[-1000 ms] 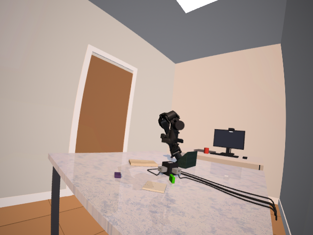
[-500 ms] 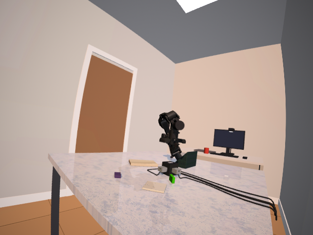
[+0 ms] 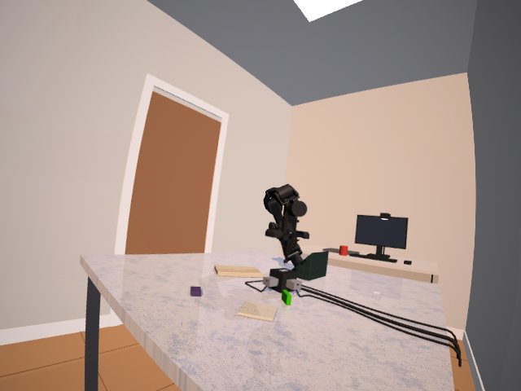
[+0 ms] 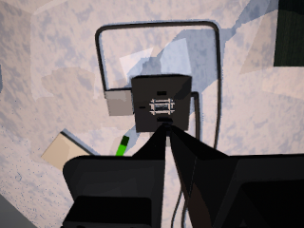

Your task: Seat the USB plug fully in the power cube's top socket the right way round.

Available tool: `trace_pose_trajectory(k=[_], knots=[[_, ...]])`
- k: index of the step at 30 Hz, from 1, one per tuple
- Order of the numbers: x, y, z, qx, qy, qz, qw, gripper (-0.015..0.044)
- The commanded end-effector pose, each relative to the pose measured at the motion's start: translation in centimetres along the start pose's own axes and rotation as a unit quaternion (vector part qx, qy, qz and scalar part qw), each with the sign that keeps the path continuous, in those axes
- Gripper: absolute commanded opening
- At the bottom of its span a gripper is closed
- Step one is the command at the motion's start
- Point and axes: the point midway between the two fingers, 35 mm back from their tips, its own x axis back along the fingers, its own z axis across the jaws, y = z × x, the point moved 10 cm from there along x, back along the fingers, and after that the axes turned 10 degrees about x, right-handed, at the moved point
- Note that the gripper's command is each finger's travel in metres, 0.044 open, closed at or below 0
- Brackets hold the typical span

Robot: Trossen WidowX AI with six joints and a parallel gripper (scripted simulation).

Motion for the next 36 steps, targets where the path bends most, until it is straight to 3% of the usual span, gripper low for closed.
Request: trace_pose_trajectory(k=[1,36], knots=[[-0.05,0.01,0.00,0.002,0.000,0.000,1.000,0.0000],[-0.46,0.11,-0.02,0.008,0.000,-0.005,1.000,0.0000]])
